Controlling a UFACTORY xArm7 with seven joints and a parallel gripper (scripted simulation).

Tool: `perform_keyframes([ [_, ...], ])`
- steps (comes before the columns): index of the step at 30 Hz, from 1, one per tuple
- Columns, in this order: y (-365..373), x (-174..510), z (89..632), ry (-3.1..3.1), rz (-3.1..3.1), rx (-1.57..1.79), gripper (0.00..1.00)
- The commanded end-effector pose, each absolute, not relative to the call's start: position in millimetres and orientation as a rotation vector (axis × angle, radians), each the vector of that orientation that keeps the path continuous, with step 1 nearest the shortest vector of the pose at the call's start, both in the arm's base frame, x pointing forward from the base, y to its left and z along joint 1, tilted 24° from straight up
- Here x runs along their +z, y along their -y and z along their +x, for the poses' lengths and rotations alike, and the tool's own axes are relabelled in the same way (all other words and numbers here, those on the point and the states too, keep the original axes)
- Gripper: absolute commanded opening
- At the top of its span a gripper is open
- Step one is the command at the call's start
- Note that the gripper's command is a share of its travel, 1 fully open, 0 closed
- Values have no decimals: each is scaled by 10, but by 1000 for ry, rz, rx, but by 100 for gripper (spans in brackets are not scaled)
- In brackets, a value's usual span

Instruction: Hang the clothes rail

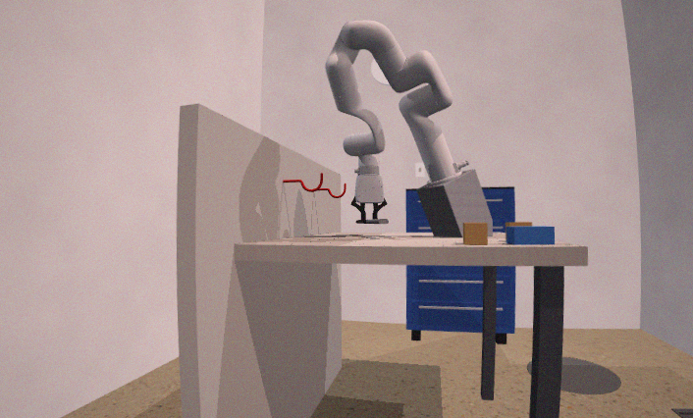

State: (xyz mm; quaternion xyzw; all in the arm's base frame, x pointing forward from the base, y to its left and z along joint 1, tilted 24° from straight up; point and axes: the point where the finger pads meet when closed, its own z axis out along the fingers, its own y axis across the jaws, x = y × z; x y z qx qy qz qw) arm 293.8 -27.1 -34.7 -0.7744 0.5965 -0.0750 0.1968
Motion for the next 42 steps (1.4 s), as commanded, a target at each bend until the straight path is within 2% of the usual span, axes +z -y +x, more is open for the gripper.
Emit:
perform_keyframes([
  [1, 283, -318, 2929, -1672, -2167, -211, 0],
  [42, 323, -145, 2863, -1672, -2168, -211, 0],
])
